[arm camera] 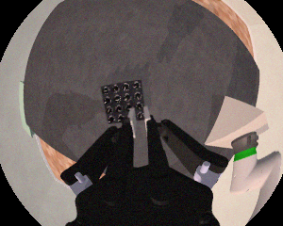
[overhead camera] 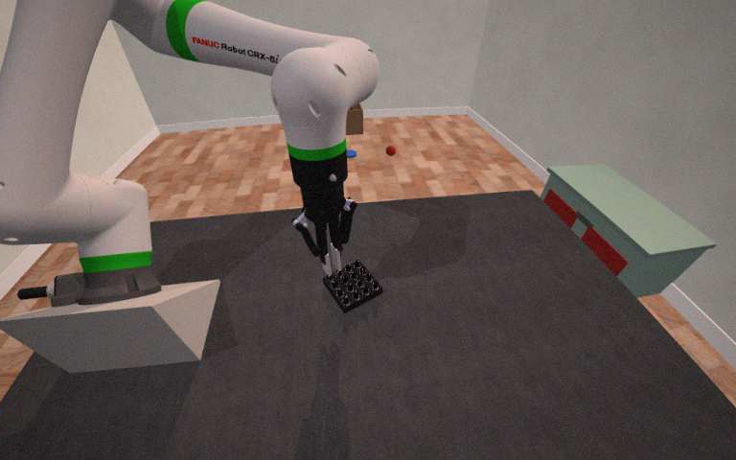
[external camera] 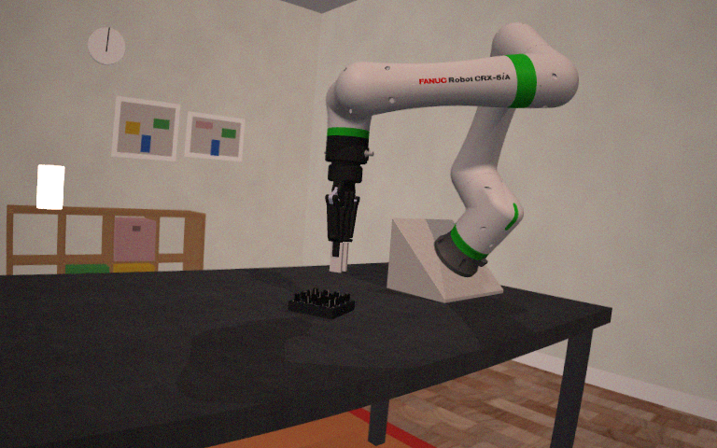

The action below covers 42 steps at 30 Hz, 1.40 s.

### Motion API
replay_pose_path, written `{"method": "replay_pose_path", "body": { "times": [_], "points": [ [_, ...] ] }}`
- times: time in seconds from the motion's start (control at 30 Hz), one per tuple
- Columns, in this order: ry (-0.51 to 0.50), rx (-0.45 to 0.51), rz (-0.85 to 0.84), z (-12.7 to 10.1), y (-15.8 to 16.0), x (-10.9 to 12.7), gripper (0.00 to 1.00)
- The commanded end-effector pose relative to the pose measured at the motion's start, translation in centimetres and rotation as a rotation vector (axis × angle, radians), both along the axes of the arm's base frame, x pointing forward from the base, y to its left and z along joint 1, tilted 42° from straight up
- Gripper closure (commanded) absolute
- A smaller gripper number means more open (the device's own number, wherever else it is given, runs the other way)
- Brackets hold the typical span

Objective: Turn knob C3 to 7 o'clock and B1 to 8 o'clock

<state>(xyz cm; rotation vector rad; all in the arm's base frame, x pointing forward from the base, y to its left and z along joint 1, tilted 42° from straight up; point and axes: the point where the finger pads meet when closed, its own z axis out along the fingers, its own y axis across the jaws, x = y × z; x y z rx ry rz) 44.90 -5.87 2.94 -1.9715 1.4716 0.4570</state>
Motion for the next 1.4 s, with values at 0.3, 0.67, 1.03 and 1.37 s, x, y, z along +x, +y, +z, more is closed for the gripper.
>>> {"method": "replay_pose_path", "body": {
  "times": [0.3, 0.67, 1.03, 1.37],
  "points": [
    [0.003, 0.000, -0.004, -0.7, 0.6, 0.1, 0.88],
    [0.003, 0.000, -0.004, -1.6, 1.5, 0.3, 0.88],
    [0.003, 0.000, -0.004, -2.4, 2.3, 0.4, 0.88],
    [0.003, 0.000, -0.004, -3.0, 2.7, 0.5, 0.88]
  ]
}}
